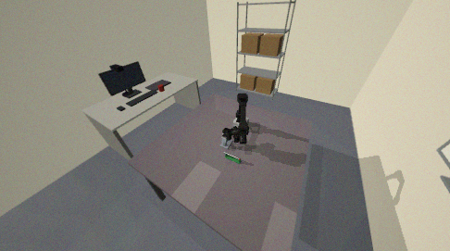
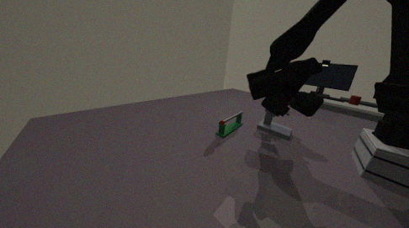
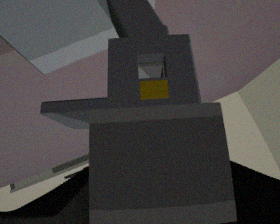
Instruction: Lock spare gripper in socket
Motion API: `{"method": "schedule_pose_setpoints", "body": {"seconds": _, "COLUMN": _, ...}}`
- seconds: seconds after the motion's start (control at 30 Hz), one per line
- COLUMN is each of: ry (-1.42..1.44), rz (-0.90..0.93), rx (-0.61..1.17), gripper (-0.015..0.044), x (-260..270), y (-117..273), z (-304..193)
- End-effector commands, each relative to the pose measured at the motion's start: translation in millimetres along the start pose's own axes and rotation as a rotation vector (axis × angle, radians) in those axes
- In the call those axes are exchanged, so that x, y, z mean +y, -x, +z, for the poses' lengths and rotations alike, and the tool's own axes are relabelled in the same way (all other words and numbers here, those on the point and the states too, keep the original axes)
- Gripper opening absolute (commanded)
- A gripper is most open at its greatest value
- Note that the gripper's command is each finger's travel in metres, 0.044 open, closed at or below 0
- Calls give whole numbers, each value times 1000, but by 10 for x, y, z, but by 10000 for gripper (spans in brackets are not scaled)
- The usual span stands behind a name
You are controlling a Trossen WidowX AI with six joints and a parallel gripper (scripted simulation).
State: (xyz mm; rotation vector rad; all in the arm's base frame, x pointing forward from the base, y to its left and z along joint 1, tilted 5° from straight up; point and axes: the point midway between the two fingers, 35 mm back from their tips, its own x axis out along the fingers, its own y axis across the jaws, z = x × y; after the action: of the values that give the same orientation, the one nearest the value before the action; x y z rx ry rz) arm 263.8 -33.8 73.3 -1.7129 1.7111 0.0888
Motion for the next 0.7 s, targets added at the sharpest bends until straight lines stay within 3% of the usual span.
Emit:
{"method": "schedule_pose_setpoints", "body": {"seconds": 0.0, "ry": -1, "rz": 0, "rx": -1, "gripper": 0, "x": 0, "y": 1, "z": 1}}
{"method": "schedule_pose_setpoints", "body": {"seconds": 0.03, "ry": -1, "rz": 0, "rx": -1, "gripper": 0, "x": 0, "y": 1, "z": 1}}
{"method": "schedule_pose_setpoints", "body": {"seconds": 0.57, "ry": -1, "rz": 0, "rx": -1, "gripper": 420, "x": 0, "y": 1, "z": 1}}
{"method": "schedule_pose_setpoints", "body": {"seconds": 0.67, "ry": -1, "rz": 0, "rx": -1, "gripper": 440, "x": 0, "y": 4, "z": -5}}
